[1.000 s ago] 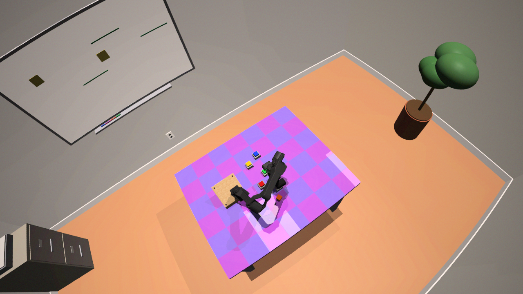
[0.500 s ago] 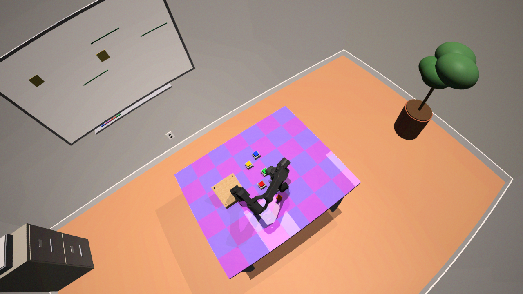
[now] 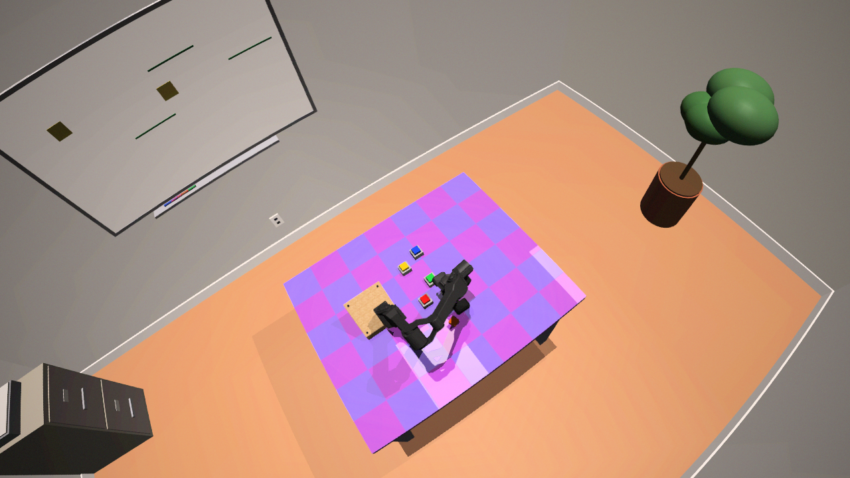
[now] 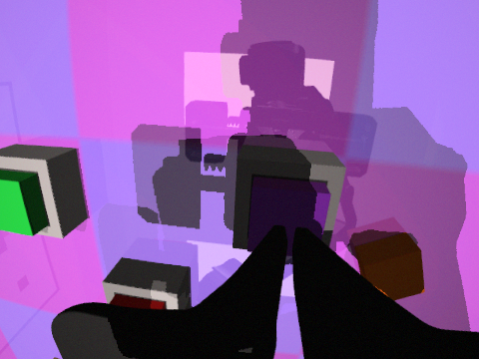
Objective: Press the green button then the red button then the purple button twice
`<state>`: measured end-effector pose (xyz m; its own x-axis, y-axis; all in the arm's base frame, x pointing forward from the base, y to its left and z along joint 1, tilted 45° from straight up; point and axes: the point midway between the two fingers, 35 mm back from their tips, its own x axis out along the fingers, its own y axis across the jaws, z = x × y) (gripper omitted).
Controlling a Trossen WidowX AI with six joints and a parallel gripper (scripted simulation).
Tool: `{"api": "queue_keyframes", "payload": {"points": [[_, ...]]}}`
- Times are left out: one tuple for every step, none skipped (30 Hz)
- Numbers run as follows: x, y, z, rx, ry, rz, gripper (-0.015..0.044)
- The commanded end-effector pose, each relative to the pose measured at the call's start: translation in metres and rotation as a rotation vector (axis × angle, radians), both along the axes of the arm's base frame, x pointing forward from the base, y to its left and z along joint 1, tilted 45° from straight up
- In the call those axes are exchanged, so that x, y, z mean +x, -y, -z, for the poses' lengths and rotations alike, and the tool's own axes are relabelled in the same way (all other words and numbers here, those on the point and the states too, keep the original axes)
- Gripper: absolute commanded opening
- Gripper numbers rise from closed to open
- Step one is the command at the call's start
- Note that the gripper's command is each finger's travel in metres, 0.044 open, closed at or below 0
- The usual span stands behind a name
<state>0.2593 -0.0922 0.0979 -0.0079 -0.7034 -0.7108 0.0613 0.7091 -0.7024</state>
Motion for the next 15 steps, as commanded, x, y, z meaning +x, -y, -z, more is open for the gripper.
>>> {"api": "queue_keyframes", "payload": {"points": [[-0.0015,0.006,0.0063,-0.004,-0.007,-0.002,0.002],[-0.0015,0.0072,0.0074,-0.004,-0.007,-0.002,0.002],[-0.0016,0.0083,0.0085,-0.005,-0.007,-0.002,0.002],[-0.0017,0.0095,0.0096,-0.005,-0.007,-0.002,0.002],[-0.0018,0.0107,0.0108,-0.005,-0.007,-0.002,0.002],[-0.0019,0.0119,0.0118,-0.005,-0.007,-0.002,0.002],[-0.002,0.013,0.0129,-0.005,-0.007,-0.002,0.002],[-0.0021,0.014,0.0138,-0.006,-0.007,-0.002,0.002],[-0.0022,0.0146,0.0144,-0.006,-0.007,-0.002,0.002],[-0.0022,0.0148,0.0146,-0.006,-0.007,-0.002,0.002],[-0.0022,0.0148,0.0146,-0.006,-0.007,-0.002,0.002],[-0.0022,0.0148,0.0146,-0.006,-0.007,-0.002,0.002],[-0.0022,0.0148,0.0146,-0.006,-0.007,-0.002,0.002],[-0.0022,0.0148,0.0146,-0.006,-0.007,-0.002,0.002],[-0.0022,0.0148,0.0146,-0.006,-0.007,-0.002,0.002]]}}
